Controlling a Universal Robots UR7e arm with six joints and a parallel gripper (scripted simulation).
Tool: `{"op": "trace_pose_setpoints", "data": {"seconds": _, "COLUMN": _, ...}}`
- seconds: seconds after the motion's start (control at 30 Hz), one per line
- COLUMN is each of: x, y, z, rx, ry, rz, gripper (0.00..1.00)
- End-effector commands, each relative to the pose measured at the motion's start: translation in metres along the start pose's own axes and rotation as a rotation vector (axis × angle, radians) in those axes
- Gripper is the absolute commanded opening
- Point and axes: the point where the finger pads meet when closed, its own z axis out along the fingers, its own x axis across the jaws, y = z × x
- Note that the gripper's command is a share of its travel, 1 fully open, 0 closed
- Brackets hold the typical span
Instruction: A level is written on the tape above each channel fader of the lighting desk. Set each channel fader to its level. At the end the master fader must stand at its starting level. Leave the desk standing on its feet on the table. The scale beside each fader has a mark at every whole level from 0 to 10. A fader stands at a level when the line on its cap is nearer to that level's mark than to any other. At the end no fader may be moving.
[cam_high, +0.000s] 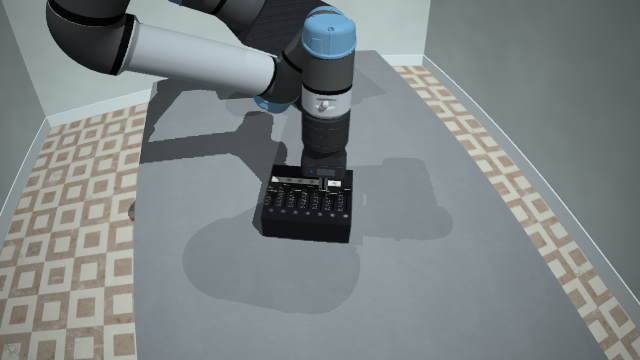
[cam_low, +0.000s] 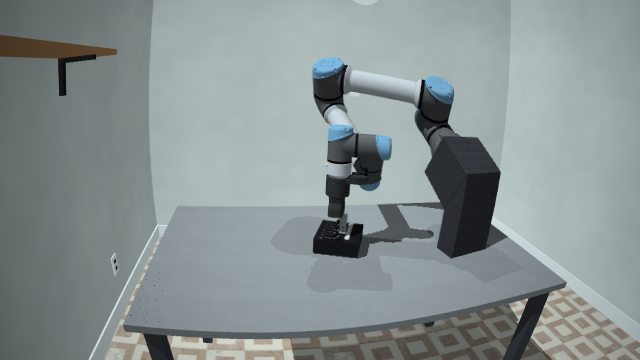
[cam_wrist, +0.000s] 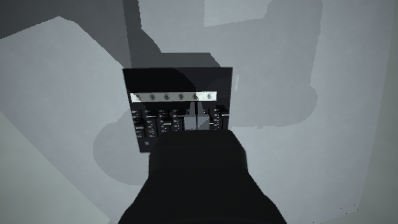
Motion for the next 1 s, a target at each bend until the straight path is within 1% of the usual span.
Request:
{"op": "trace_pose_setpoints", "data": {"seconds": 0.0, "x": -0.0002, "y": 0.0048, "z": -0.0001, "rx": -0.002, "ry": 0.001, "rz": 0.004, "gripper": 0.00}}
{"op": "trace_pose_setpoints", "data": {"seconds": 0.97, "x": -0.0003, "y": 0.0076, "z": -0.0001, "rx": -0.002, "ry": 0.001, "rz": 0.004, "gripper": 0.00}}
